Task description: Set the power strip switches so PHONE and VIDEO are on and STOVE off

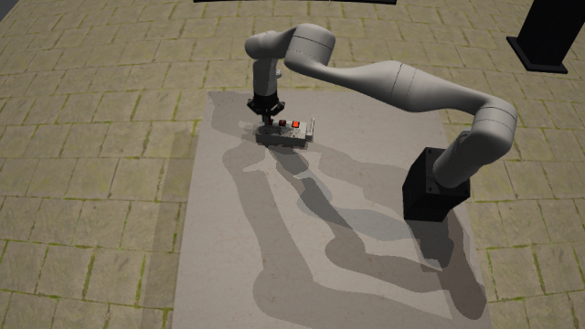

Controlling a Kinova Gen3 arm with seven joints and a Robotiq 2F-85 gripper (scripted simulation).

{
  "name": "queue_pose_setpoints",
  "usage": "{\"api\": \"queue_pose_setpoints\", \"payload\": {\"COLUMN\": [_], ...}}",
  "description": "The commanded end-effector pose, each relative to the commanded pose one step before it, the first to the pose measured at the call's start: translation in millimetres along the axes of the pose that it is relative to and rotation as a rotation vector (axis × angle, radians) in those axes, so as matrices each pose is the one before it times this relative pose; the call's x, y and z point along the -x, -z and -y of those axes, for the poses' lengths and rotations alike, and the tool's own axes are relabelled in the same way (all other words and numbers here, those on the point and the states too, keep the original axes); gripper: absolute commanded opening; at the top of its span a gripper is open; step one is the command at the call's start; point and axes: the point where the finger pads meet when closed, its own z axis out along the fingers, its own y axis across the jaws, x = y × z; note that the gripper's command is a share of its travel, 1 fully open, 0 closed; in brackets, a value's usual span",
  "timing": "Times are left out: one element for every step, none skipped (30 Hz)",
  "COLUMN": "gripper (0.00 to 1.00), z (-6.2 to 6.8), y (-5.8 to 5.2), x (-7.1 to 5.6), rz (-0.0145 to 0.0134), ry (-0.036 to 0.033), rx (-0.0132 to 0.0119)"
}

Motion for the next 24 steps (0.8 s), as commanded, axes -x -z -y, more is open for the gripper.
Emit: {"api": "queue_pose_setpoints", "payload": {"gripper": [0.0,0.0,0.0,0.0,0.0,0.0,0.0,0.0,0.0,0.0,0.0,0.0,0.0,0.0,0.0,0.0,0.0,0.0,0.0,0.0,0.0,0.0,0.0,0.0], "z": [-0.61,0.0,0.0,0.0,0.0,0.0,-0.06,-0.38,-0.89,-1.2,-0.56,-0.68,-0.76,-0.8,-0.77,-0.69,-0.57,-0.41,-0.25,-0.11,0.0,0.0,-0.02,0.0], "y": [1.2,0.0,0.0,0.0,0.0,0.0,-0.01,-0.08,-0.18,-0.23,0.0,0.0,0.0,0.0,0.0,0.0,0.0,0.0,0.0,0.0,0.0,0.0,0.0,0.0], "x": [-0.61,0.0,0.0,0.0,0.0,0.0,0.0,-0.03,-0.06,-0.09,-0.07,-0.08,-0.09,-0.1,-0.1,-0.09,-0.07,-0.05,-0.03,-0.01,0.0,0.0,0.0,0.0], "rz": [0.00202,0.0,0.0,0.0,0.0,0.0,0.00002,0.00011,0.00026,0.00032,0.0,-0.00001,-0.00001,-0.00001,0.0,0.0,0.0,0.0,0.0,0.0,0.0,0.0,0.0,0.0], "ry": [-0.00773,0.0,0.0,0.0,0.0,0.0,-0.00007,-0.00046,-0.00107,-0.00132,-0.00001,-0.00001,-0.00001,-0.00001,-0.00001,-0.00001,-0.00001,0.0,0.0,0.0,0.0,0.0,0.0,0.0], "rx": [0.00218,0.0,0.0,0.0,0.0,0.0,0.00006,0.00036,0.00085,0.00105,-0.00001,-0.00001,0.0,-0.00001,-0.00002,-0.00002,-0.00001,-0.00001,0.0,0.0,0.0,0.0,0.0,0.0]}}
